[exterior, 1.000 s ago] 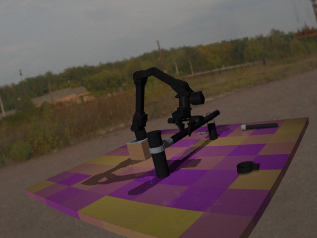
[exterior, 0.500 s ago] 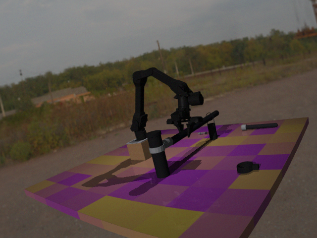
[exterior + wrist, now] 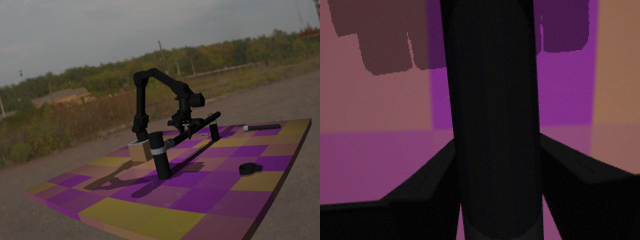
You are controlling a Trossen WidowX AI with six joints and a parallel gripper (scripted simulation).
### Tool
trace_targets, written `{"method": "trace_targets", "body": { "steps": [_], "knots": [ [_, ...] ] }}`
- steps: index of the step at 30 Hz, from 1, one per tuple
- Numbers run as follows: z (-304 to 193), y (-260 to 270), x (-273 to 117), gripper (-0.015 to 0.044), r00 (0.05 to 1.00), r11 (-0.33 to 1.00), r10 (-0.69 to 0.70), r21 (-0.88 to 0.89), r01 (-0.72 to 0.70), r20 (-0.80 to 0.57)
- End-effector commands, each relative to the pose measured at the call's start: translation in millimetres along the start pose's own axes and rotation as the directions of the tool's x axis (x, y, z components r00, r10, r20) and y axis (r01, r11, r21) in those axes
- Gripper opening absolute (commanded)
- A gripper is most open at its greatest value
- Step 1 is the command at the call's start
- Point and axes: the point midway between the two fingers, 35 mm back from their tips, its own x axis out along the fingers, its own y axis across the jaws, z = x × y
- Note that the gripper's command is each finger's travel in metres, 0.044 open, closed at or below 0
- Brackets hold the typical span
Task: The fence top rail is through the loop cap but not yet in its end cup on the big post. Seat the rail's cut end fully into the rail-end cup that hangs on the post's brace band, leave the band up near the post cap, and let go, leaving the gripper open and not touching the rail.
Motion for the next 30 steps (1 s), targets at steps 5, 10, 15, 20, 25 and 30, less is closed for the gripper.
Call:
{"method": "trace_targets", "body": {
  "steps": [5, 10, 15, 20, 25, 30],
  "knots": [
    [4.5, 0.8, -2.6, 0.0, 1.0, 1.0, 0.01, 0.001, -0.01, 0.013],
    [4.5, 0.8, -2.6, 0.0, 1.0, 1.0, 0.01, 0.001, -0.01, 0.013],
    [4.5, 0.8, -2.6, 0.0, 1.0, 1.0, 0.01, 0.001, -0.01, 0.013],
    [4.5, 0.8, -2.6, 0.0, 1.0, 1.0, 0.01, 0.001, -0.01, 0.013],
    [3.4, 0.6, -1.9, 0.0, 1.0, 1.0, 0.008, 0.0, -0.008, 0.01],
    [0.2, 0.0, 0.1, 0.0, 1.0, 1.0, 0.0, 0.0, 0.0, 0.0]
  ]
}}
